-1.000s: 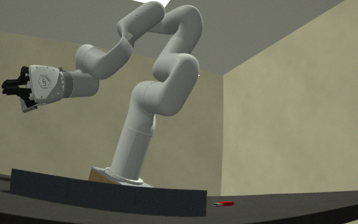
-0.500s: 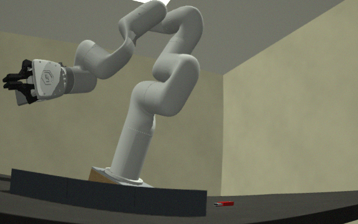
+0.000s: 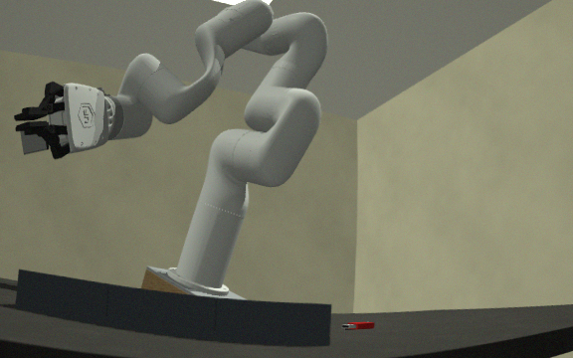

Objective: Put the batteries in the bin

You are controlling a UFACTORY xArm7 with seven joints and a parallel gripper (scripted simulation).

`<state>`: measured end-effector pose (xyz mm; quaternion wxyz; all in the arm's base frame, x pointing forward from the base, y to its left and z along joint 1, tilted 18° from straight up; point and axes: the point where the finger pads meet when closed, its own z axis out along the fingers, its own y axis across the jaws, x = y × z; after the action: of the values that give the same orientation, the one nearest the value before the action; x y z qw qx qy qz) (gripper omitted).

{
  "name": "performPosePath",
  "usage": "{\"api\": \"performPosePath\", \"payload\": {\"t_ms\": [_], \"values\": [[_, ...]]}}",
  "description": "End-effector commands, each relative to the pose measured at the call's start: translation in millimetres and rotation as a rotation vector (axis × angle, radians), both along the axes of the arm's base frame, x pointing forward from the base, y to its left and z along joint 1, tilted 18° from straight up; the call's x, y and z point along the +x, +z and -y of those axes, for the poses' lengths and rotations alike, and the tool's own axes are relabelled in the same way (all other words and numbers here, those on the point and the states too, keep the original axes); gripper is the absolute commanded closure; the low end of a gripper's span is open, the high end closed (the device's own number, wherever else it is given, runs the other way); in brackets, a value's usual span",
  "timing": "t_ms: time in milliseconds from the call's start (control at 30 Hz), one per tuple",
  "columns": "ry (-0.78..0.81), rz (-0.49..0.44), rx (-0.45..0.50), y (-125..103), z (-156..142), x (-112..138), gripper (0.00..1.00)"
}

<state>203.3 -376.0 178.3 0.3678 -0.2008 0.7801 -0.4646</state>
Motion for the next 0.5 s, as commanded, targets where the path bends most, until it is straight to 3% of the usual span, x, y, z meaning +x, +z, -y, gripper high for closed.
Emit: {"api": "performPosePath", "payload": {"t_ms": [0,67,200,300,467], "values": [[0.087,-0.013,-0.024,7.9,-8.2,16.7,0.93],[0.150,-0.023,-0.040,12.8,-16.9,30.1,0.93],[0.150,-0.023,-0.040,13.5,-18.2,32.1,0.93],[0.258,-0.044,-0.070,20.3,-33.1,51.0,0.93],[0.306,-0.053,-0.083,22.9,-39.8,58.3,0.93]]}}
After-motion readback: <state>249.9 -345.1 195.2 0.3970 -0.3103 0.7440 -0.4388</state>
